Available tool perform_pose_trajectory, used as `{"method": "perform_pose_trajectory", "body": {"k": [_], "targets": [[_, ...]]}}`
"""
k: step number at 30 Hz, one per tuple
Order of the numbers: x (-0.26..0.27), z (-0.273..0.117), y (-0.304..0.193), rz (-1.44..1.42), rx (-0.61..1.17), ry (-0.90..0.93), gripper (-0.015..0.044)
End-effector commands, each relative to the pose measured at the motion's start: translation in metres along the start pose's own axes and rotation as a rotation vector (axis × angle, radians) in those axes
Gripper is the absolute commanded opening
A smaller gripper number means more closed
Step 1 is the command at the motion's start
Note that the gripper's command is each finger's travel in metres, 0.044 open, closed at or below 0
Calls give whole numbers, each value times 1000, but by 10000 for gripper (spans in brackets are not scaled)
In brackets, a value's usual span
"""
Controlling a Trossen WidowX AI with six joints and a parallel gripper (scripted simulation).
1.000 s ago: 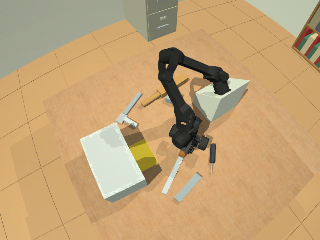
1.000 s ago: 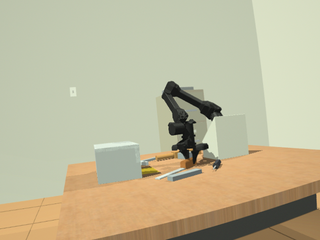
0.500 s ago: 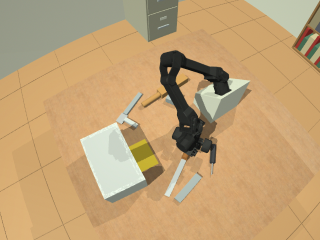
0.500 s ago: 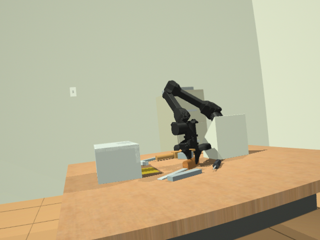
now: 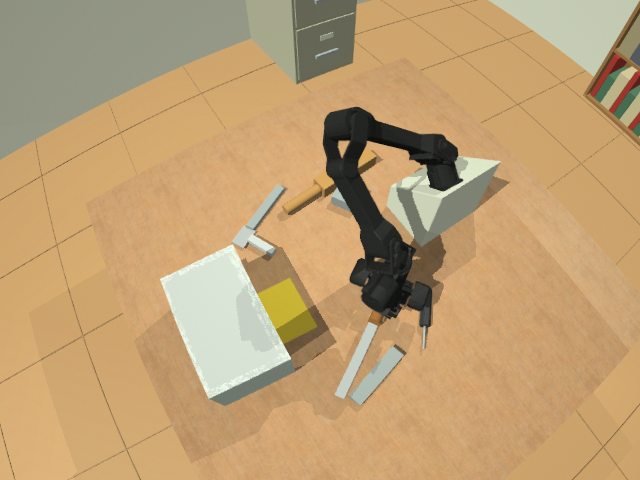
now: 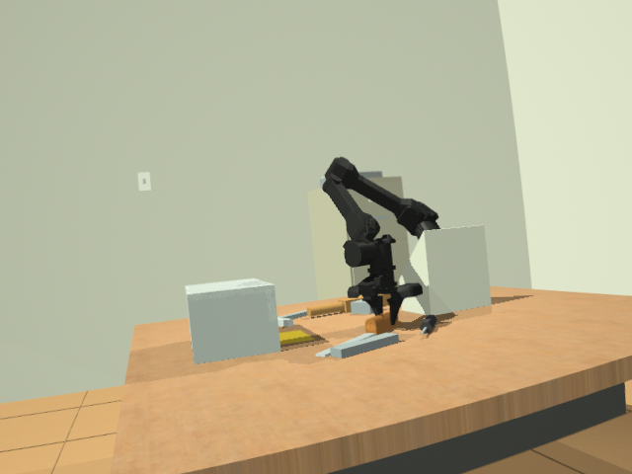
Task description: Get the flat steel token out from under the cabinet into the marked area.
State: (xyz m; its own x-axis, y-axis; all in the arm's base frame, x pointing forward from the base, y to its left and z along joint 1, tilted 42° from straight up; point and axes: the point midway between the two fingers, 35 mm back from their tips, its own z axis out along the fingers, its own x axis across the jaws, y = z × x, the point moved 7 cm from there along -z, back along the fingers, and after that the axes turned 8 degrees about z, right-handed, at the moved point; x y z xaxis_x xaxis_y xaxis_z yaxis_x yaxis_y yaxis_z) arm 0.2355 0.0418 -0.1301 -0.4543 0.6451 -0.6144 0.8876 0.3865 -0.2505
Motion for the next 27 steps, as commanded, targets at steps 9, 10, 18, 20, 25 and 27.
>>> {"method": "perform_pose_trajectory", "body": {"k": [9, 10, 18, 20, 25, 27], "targets": [[16, -1, 4, 1, -4, 3, 0], [17, -1, 4, 1, -4, 3, 0], [27, -1, 7, 2, -5, 4, 0], [30, -1, 7, 2, -5, 4, 0], [36, -1, 8, 2, -5, 4, 0], [38, -1, 9, 2, -5, 4, 0]]}}
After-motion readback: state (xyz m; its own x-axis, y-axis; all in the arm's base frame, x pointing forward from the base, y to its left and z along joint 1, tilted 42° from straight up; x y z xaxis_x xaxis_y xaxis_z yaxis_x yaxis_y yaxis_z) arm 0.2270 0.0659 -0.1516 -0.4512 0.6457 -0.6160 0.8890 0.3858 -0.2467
